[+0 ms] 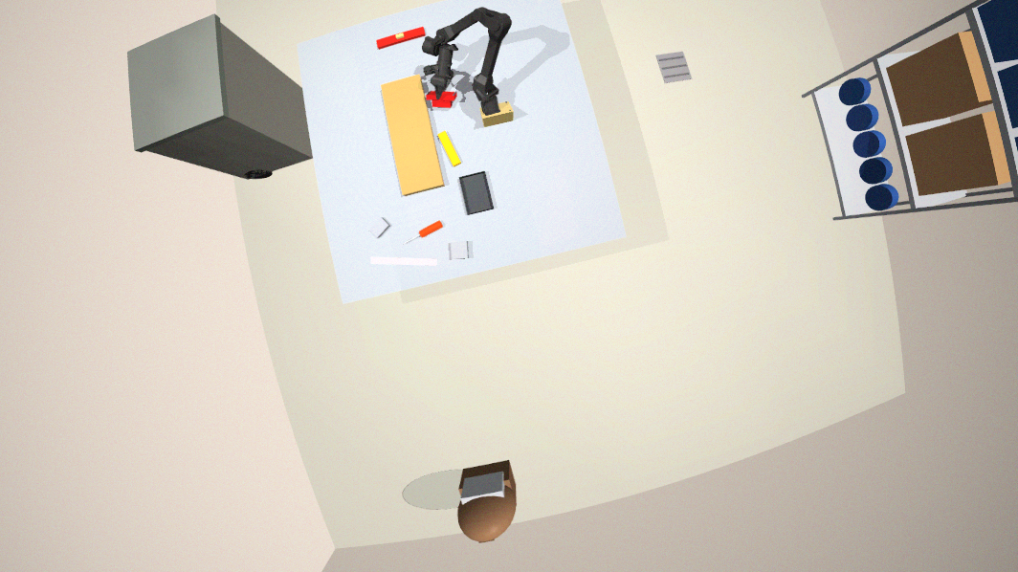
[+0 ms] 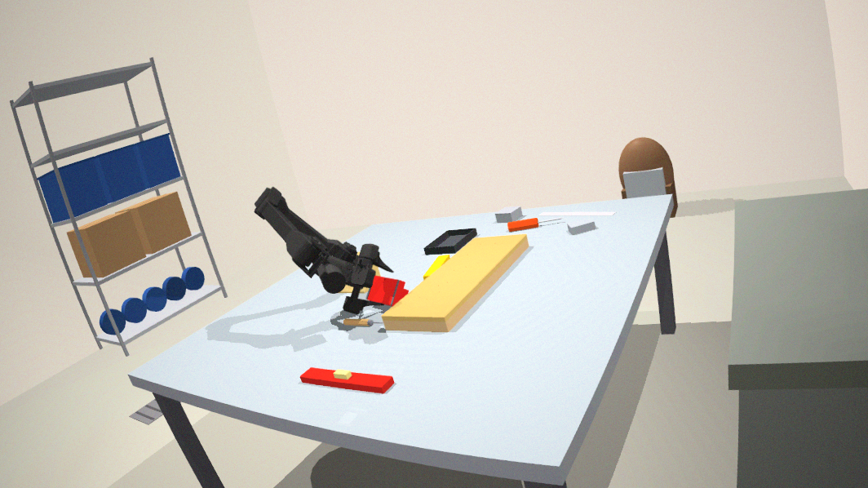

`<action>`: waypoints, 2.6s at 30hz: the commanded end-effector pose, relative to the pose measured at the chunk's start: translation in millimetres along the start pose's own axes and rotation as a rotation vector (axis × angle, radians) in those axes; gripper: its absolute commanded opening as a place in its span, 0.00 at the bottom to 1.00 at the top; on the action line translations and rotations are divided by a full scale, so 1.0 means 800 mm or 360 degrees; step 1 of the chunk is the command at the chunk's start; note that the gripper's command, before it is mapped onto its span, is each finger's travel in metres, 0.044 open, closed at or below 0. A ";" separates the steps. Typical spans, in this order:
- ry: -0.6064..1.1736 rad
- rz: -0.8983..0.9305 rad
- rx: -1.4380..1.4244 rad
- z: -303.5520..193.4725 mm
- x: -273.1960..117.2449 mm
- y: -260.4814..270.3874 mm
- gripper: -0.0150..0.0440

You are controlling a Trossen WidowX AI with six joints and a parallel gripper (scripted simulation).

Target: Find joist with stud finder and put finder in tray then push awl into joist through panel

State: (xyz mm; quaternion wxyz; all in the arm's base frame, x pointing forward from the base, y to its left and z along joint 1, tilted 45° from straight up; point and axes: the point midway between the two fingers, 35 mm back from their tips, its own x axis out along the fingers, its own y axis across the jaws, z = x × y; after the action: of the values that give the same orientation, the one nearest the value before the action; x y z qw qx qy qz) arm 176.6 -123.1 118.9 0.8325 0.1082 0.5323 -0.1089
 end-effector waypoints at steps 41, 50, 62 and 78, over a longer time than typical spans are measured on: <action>0.0002 0.0009 -0.0005 0.029 -0.116 0.039 1.00; 0.0315 -0.0279 0.0727 0.012 -0.070 0.039 1.00; 0.0054 -0.1167 0.1757 -0.007 -0.015 0.044 1.00; -0.0960 -0.1367 0.2277 0.003 0.007 0.065 1.00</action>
State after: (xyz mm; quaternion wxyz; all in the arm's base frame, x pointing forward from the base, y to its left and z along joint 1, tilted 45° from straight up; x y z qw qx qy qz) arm 185.1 -84.6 126.5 0.5462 0.3473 0.3009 -0.7003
